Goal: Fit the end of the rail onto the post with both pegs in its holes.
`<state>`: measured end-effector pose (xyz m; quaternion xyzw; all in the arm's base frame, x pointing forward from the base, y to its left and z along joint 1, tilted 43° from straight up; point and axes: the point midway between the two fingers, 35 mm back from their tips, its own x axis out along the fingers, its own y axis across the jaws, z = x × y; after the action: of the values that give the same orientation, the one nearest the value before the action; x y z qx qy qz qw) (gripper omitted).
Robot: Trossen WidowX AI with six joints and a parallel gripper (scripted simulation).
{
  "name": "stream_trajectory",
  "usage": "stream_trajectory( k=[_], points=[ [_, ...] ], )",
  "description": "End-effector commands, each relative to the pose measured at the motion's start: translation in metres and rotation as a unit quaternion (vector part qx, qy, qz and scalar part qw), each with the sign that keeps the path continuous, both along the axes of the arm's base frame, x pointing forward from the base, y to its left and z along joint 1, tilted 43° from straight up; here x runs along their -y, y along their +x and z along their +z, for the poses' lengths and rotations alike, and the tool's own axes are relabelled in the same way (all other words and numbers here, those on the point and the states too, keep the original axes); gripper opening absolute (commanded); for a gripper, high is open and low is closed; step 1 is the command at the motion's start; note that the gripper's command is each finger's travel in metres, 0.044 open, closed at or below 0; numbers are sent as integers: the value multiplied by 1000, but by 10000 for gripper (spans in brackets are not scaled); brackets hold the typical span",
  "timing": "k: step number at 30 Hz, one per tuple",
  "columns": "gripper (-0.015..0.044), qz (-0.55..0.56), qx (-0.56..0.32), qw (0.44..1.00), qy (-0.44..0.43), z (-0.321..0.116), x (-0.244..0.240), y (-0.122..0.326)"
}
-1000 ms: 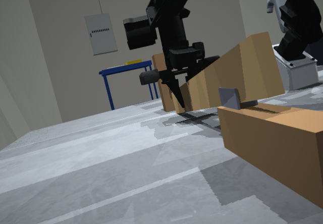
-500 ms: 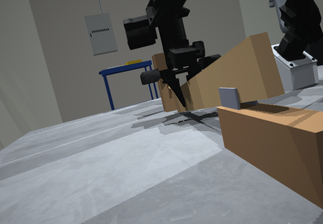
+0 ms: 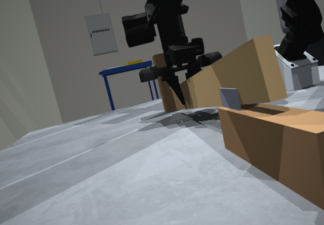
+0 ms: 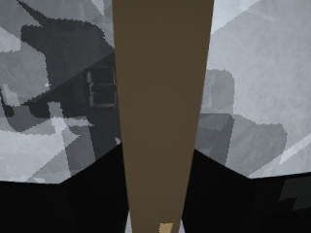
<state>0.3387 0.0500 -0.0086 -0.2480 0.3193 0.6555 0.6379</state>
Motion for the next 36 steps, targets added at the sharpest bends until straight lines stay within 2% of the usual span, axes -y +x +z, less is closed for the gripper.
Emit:
stream_trajectory(
  k=[1,36],
  points=[
    [0,-5,6,1000,2,4,5,4],
    [0,-5,6,1000,1,16,17,6]
  ],
)
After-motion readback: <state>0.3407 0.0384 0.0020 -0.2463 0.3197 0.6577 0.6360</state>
